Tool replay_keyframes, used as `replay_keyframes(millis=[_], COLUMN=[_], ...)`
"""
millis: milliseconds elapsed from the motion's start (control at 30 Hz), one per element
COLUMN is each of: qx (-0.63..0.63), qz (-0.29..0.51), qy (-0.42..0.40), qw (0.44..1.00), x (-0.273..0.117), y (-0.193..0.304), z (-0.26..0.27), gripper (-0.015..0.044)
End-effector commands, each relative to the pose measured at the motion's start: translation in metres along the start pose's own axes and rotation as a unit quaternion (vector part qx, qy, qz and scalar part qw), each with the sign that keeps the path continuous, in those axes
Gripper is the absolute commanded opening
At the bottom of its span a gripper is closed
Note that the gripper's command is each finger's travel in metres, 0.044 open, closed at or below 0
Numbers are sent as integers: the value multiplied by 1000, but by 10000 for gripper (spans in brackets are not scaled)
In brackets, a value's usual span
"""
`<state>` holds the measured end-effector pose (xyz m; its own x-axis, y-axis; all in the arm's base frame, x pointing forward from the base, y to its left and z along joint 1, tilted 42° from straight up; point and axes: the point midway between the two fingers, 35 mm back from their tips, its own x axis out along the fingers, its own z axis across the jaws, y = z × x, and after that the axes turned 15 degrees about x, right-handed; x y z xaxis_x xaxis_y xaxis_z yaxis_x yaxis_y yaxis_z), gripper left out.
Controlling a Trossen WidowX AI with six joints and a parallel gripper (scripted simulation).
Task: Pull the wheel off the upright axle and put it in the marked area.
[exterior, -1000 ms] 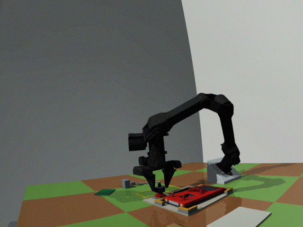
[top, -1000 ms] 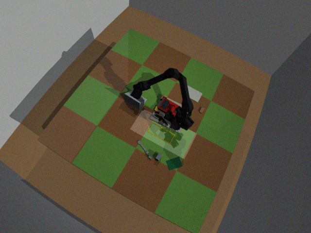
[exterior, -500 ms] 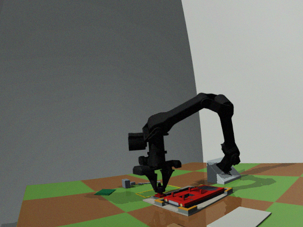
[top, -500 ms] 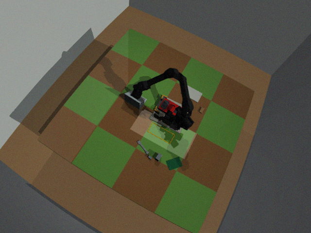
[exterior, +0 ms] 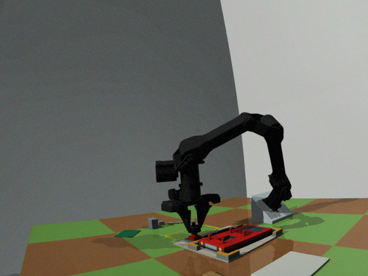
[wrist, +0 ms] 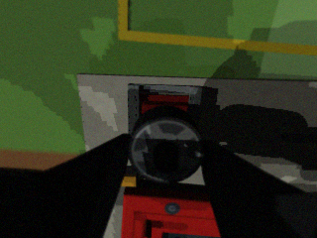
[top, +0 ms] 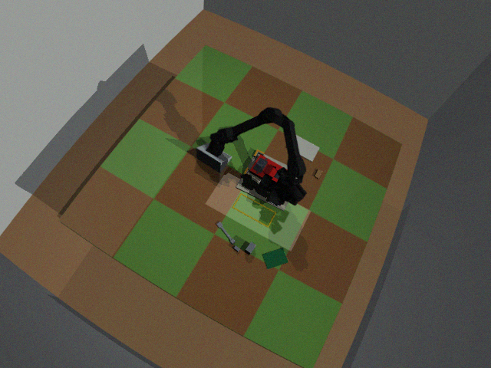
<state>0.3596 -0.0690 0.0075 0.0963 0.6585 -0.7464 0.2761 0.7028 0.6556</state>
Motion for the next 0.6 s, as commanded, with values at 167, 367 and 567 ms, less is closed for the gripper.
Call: replay_keyframes(millis=[167, 367, 567], qx=[-1, -1, -1], qz=[-1, -1, -1], qy=[-2, -2, -2], qw=[1000, 1000, 1000], x=[-5, -7, -9], y=[-1, -1, -1], z=[0, 1, 1], gripper=[0, 0, 0])
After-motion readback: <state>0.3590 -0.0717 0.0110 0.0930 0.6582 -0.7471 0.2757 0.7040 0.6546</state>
